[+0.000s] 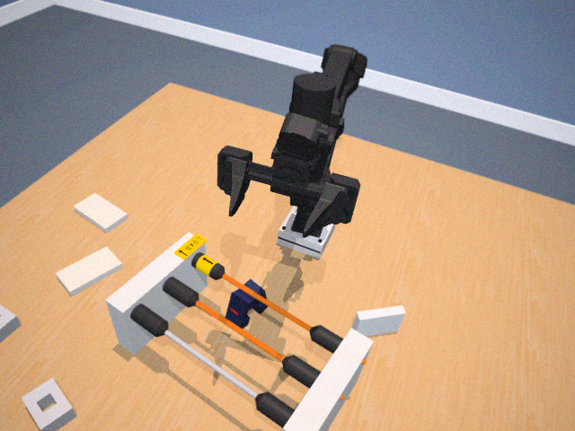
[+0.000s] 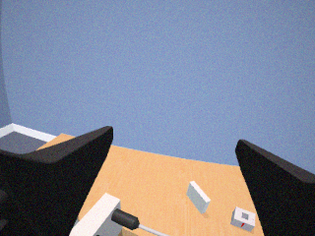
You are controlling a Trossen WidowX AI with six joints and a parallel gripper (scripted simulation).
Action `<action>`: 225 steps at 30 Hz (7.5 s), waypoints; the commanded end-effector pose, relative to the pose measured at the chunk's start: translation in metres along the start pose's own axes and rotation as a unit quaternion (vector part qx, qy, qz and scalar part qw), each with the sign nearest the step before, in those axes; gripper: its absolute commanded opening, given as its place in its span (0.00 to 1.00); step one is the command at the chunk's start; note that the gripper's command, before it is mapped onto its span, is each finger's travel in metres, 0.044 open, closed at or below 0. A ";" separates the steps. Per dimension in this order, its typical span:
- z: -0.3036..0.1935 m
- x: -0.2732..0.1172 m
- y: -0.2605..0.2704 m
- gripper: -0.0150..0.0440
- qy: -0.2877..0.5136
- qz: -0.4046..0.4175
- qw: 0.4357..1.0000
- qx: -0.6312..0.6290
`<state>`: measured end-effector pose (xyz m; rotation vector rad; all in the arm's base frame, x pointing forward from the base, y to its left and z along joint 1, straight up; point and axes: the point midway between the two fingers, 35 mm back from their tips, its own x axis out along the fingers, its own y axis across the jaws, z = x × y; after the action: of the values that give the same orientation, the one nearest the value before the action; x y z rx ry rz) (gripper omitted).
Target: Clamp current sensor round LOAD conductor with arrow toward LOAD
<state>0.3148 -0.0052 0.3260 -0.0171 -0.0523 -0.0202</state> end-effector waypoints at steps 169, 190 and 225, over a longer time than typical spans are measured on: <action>-0.260 -0.156 -0.028 0.80 0.612 -0.172 0.760 0.135; -0.205 -0.155 -0.028 0.80 0.670 0.167 0.695 -0.203; -0.233 -0.144 -0.032 0.80 0.607 0.387 0.588 -0.367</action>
<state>0.1832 -0.0394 0.0926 -0.8727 1.3851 0.8395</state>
